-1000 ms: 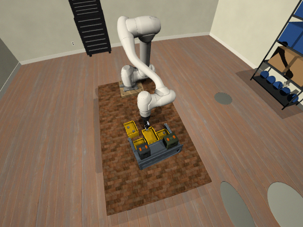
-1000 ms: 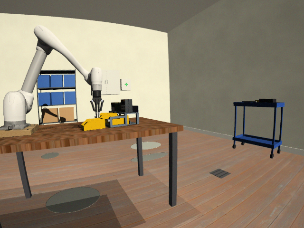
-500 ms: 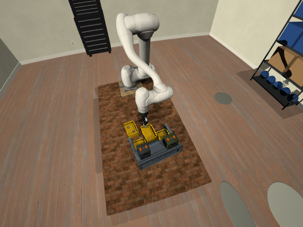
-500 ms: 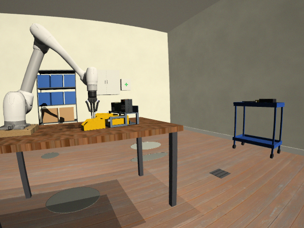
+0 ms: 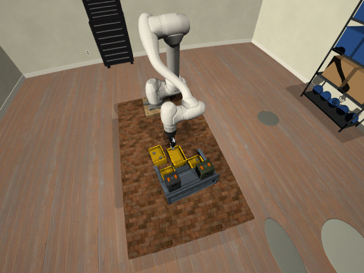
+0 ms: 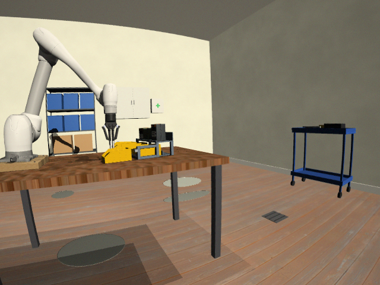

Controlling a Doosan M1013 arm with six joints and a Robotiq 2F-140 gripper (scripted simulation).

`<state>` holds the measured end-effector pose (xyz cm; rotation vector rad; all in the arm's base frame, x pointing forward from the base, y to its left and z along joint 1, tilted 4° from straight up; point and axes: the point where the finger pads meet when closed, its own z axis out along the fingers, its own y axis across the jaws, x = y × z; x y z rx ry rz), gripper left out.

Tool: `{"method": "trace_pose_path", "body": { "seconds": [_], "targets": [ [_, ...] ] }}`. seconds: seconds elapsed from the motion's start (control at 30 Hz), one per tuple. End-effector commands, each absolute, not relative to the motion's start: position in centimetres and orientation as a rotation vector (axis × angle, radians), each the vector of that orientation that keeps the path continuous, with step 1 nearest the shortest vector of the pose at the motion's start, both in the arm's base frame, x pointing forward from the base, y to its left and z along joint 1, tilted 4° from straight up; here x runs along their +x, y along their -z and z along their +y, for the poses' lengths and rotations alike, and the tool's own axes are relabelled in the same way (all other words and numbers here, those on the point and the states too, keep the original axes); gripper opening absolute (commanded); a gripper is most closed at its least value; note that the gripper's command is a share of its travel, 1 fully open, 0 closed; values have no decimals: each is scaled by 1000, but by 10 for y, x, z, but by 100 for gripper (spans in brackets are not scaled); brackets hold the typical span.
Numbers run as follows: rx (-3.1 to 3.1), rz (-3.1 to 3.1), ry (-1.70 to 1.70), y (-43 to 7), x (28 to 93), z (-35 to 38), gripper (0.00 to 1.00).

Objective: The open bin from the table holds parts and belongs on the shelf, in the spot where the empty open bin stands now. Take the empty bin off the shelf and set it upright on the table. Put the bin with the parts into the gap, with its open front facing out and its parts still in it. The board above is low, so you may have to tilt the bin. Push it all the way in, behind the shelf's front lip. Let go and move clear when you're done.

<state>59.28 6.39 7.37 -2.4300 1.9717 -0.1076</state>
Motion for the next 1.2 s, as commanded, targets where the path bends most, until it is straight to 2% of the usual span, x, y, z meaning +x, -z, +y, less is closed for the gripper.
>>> {"method": "trace_pose_path", "body": {
  "seconds": [0.0, 1.17],
  "targets": [
    [-2432, 1970, 109, -72, 587, 61, 10],
    [-2432, 1970, 109, -71, 573, 58, 10]
  ]
}}
